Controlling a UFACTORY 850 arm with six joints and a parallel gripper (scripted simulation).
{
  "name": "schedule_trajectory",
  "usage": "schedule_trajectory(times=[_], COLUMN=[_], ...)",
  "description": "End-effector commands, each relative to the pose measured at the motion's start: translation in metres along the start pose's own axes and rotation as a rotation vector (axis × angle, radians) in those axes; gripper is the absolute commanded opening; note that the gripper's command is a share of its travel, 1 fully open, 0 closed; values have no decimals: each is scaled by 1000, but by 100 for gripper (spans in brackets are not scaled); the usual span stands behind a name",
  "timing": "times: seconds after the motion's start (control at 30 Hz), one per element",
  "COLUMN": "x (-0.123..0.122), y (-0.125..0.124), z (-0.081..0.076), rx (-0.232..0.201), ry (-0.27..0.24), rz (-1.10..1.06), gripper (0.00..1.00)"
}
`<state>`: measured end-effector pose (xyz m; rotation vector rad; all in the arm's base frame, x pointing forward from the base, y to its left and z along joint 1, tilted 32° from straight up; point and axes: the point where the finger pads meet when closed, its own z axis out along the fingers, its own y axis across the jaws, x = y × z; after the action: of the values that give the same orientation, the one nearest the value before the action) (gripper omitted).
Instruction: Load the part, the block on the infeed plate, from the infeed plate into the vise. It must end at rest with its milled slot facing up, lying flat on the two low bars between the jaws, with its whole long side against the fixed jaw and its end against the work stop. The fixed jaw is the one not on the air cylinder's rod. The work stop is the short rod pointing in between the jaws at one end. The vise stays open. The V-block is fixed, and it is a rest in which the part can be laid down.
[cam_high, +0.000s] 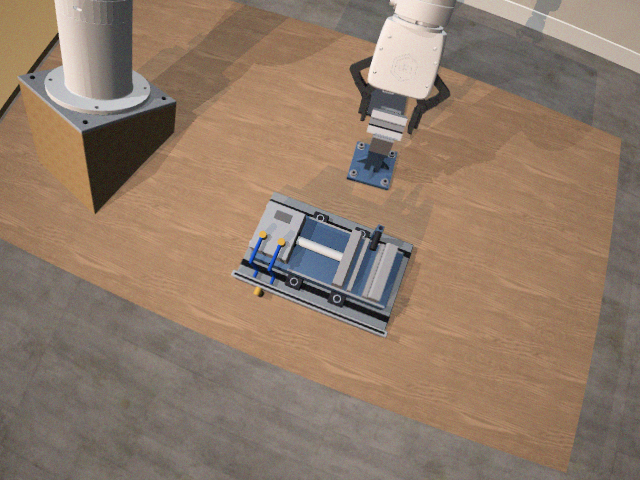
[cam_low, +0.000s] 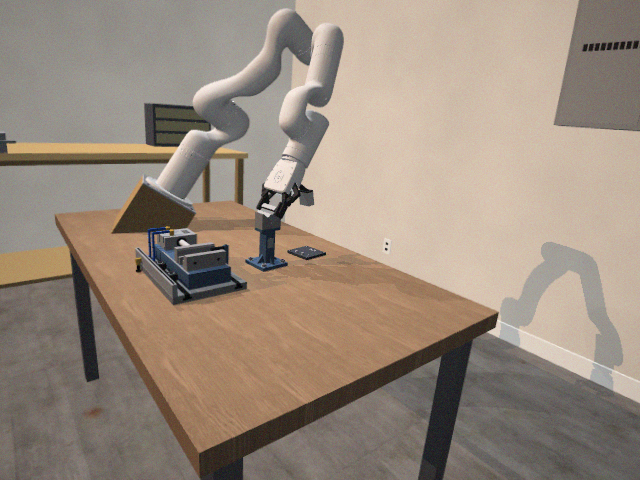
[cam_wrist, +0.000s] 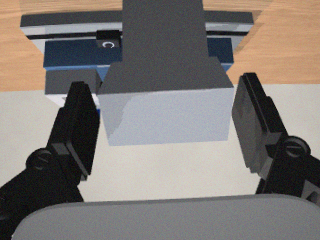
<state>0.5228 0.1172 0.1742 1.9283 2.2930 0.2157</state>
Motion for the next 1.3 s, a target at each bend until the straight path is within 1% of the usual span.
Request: schedule_trajectory(times=[0.0,0.17,0.23,0.73,0.8,1.27], x=[0,-1,-1,-2,-2,-3], y=[0,1,1,0,0,0], z=[0,-1,-1,0,0,0], rx=[1,0,0,1,1,1], ry=[23,47,47,127,127,224], rz=[0,0,0,0,0,0], gripper=[89,89,89,89,89,89])
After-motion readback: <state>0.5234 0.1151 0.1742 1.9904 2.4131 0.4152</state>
